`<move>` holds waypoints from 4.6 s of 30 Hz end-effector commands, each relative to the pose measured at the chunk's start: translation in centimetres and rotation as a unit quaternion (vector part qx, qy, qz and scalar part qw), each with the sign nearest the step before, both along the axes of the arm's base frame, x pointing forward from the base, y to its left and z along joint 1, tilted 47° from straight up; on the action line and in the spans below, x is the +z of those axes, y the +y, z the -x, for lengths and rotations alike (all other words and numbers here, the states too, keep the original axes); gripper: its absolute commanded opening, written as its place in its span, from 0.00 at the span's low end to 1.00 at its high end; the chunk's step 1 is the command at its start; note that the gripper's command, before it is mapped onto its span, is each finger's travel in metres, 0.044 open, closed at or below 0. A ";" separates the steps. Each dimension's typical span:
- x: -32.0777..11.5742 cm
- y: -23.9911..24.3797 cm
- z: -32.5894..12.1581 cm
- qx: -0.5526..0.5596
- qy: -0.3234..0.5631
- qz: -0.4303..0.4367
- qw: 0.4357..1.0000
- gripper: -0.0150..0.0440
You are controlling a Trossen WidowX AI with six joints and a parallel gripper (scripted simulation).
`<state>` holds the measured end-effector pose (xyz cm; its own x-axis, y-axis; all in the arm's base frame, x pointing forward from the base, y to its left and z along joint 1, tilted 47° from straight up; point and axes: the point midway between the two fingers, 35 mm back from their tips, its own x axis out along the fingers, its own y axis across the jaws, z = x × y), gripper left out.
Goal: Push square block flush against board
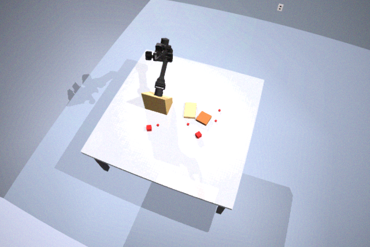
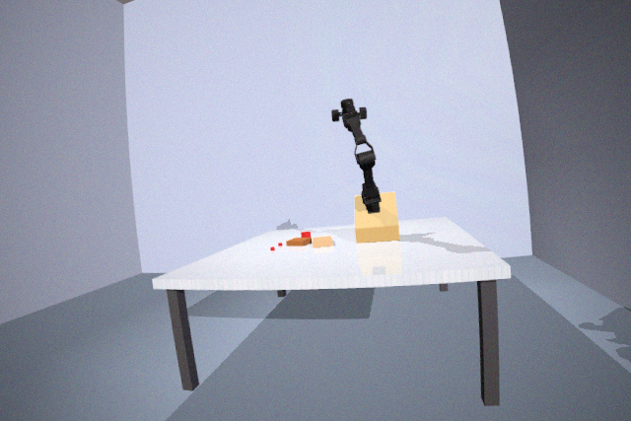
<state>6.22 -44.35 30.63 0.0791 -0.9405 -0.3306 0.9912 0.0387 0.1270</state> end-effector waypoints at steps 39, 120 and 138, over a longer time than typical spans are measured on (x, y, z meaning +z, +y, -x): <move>-27.4 18.4 -25.2 0.281 -0.056 -0.500 0.817 0.25; -39.1 51.3 -23.7 0.152 0.048 -0.839 0.520 0.25; -38.9 51.4 -23.6 0.152 0.048 -0.839 0.520 0.25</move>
<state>30.16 6.78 -8.31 0.0567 0.7243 -0.6872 0.9743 0.1101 0.1965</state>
